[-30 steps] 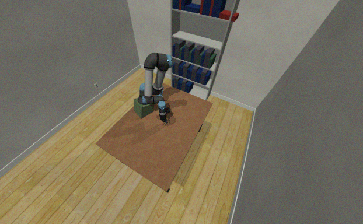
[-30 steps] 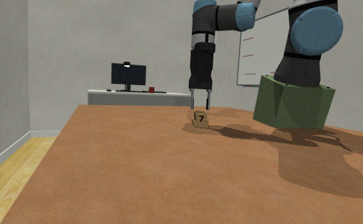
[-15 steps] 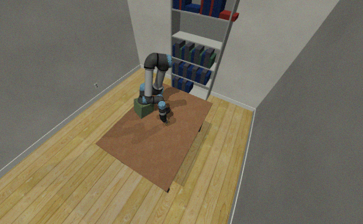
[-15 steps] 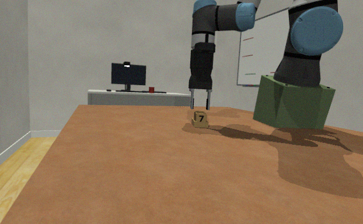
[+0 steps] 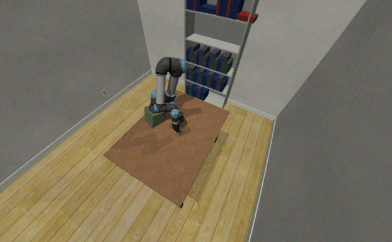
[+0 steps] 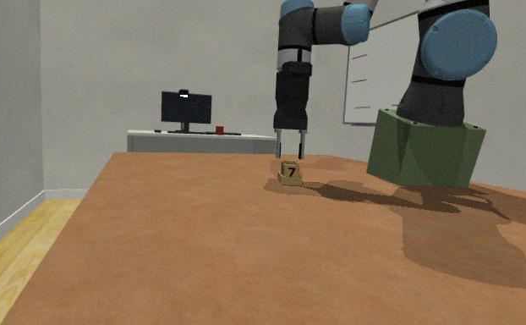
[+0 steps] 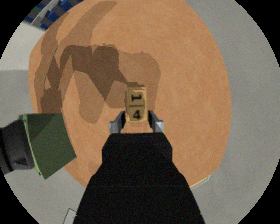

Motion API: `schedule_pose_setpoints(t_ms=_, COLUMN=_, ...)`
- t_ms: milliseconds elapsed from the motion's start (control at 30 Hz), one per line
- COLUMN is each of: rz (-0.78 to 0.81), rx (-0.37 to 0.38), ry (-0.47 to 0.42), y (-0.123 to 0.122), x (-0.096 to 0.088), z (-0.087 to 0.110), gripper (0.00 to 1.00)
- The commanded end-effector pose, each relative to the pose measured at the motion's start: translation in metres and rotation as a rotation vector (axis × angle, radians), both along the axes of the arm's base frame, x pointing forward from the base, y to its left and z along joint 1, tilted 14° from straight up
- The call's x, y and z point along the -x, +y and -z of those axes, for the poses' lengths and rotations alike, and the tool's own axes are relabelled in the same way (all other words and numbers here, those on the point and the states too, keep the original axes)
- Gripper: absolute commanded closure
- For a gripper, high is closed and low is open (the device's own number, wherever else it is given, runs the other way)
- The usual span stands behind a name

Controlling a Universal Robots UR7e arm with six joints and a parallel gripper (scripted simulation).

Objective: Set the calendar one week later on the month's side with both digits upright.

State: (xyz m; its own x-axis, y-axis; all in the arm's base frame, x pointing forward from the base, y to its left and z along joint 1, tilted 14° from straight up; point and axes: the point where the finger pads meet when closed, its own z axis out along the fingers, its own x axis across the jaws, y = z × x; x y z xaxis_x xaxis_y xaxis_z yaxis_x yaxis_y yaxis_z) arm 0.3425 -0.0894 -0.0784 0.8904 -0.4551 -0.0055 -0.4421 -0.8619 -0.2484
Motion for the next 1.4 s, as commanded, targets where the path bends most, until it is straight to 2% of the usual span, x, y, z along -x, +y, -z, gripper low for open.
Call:
schedule_pose_setpoints(t_ms=0, rz=0.000, rx=0.001, ry=-0.001, y=0.000, x=0.000, z=0.000, gripper=0.10)
schedule_pose_setpoints(t_ms=300, rz=0.000, rx=0.001, ry=-0.001, y=0.000, x=-0.001, z=0.002, gripper=0.10)
schedule_pose_setpoints(t_ms=933, rz=0.000, rx=0.001, ry=-0.001, y=0.006, x=-0.003, z=0.027, gripper=0.10)
schedule_pose_setpoints(t_ms=1367, rz=0.000, rx=0.001, ry=-0.001, y=0.006, x=-0.003, z=0.029, gripper=0.10)
